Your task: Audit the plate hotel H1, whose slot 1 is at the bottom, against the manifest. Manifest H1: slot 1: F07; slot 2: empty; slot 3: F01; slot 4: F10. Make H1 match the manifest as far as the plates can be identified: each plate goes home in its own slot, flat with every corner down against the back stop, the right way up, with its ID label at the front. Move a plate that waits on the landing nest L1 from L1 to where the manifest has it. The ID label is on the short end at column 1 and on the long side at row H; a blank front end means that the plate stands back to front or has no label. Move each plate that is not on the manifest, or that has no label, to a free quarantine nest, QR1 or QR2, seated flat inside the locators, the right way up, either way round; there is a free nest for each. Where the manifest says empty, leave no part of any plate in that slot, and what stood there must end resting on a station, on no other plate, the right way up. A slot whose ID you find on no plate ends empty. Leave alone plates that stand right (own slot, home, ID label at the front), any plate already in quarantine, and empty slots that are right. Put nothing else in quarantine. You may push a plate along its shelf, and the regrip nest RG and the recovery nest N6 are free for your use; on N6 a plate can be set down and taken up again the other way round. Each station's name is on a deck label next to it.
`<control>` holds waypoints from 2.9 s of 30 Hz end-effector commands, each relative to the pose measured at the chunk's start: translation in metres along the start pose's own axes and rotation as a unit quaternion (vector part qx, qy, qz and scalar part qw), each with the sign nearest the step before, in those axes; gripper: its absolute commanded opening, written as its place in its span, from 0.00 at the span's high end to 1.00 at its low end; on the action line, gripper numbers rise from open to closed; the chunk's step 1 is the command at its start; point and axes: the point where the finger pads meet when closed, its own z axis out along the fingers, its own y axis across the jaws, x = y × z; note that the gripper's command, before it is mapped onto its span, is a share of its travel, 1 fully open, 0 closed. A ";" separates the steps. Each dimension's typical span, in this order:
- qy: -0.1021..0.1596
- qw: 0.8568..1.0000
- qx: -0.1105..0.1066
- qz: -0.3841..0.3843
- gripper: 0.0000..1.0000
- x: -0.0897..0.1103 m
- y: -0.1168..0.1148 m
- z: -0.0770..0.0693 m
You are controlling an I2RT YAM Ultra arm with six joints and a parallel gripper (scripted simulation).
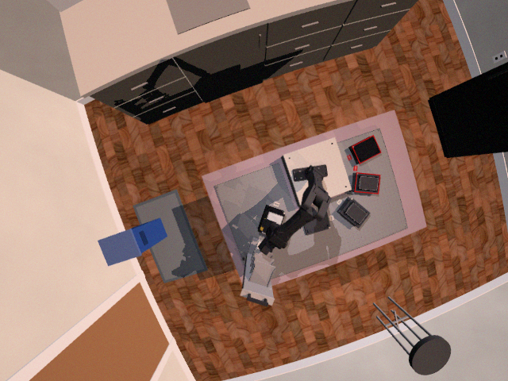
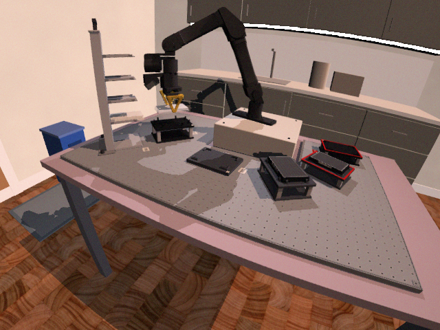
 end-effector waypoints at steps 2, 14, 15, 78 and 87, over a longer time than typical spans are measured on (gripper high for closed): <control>-0.012 1.000 0.004 0.000 0.14 -0.005 -0.001 -0.002; -0.012 1.000 0.004 0.000 0.14 -0.005 -0.001 0.005; -0.012 1.000 0.004 0.000 0.14 -0.005 -0.001 0.005; -0.012 1.000 0.004 0.000 0.14 -0.006 -0.002 0.042; -0.012 1.000 0.004 0.000 0.14 -0.006 -0.002 0.048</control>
